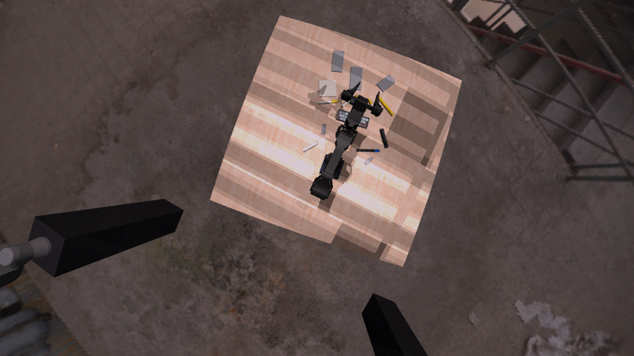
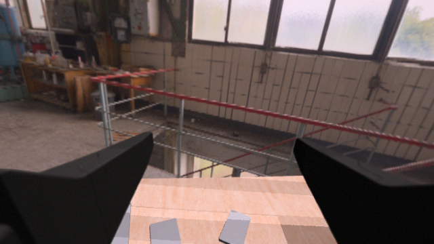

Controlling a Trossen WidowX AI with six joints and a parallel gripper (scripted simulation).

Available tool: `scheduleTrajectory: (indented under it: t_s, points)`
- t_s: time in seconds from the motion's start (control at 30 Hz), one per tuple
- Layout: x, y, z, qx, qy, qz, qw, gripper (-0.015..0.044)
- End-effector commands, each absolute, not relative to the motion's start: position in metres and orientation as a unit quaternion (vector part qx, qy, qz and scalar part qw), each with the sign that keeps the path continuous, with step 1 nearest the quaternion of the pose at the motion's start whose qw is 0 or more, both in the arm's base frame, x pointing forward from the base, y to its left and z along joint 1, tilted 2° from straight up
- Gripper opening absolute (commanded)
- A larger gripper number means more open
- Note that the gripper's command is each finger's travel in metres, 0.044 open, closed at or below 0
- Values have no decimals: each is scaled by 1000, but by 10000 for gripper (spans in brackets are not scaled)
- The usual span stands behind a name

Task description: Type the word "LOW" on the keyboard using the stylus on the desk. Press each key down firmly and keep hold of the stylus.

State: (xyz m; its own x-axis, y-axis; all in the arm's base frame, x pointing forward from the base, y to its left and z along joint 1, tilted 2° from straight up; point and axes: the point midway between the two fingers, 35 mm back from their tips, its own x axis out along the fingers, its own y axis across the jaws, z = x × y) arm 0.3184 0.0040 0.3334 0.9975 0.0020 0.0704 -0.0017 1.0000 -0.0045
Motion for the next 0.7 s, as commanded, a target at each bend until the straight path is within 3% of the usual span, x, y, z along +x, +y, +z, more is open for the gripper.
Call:
scheduleTrajectory:
  t_s: [0.0, 0.27, 0.5, 0.67]
  points:
    - [320, 5, 331, -2, -30, 2, 1000, 414]
    - [368, 30, 219, -7, 211, 38, 977, 204]
    - [367, 54, 104, -22, 443, 66, 894, 20]
    - [340, 67, 32, -38, 595, 77, 799, 0]
